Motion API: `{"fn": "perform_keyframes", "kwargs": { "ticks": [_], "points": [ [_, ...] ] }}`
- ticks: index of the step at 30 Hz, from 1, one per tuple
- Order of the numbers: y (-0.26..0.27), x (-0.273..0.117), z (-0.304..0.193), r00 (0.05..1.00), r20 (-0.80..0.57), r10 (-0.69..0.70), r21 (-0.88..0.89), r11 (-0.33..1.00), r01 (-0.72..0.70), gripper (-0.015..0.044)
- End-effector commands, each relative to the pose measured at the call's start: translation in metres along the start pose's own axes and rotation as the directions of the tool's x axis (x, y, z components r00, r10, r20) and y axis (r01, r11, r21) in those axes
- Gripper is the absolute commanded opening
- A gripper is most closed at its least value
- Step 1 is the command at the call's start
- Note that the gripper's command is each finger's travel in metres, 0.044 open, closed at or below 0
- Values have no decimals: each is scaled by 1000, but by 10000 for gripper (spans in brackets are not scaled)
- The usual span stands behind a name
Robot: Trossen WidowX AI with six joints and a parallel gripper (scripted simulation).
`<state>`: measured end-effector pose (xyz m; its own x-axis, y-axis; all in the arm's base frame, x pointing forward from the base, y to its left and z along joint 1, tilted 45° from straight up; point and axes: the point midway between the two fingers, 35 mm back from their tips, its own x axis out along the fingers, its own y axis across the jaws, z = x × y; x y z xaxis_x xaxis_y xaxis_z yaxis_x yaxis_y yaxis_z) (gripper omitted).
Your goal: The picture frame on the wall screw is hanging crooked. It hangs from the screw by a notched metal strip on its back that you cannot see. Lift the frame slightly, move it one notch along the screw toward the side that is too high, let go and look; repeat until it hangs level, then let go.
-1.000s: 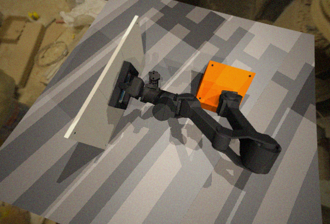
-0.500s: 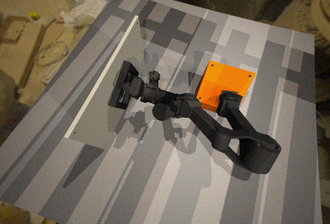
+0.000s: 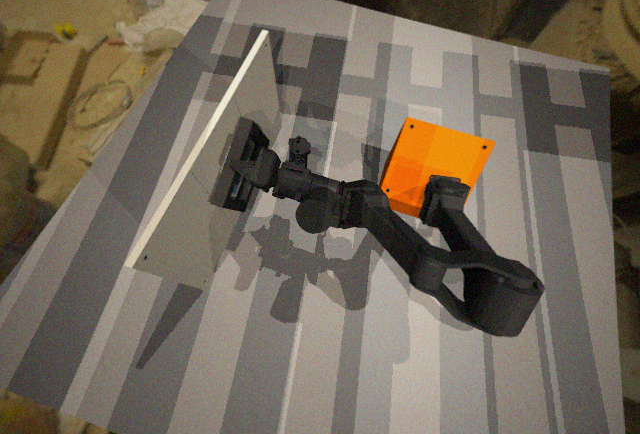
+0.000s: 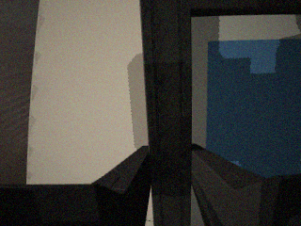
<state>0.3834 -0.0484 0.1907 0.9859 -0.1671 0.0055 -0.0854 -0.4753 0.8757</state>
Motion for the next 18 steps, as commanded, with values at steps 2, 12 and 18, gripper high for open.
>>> {"fn": "perform_keyframes", "kwargs": {
  "ticks": [2, 12, 18],
  "points": [
    [0, 0, 2, 1000, 8, 9, 2, 1000, -9, 0],
    [-3, 0, 1, 1000, 8, 9, 2, 1000, -9, 0],
    [-5, 0, 1, 1000, 8, 9, 3, 1000, -9, 0]
  ]
}}
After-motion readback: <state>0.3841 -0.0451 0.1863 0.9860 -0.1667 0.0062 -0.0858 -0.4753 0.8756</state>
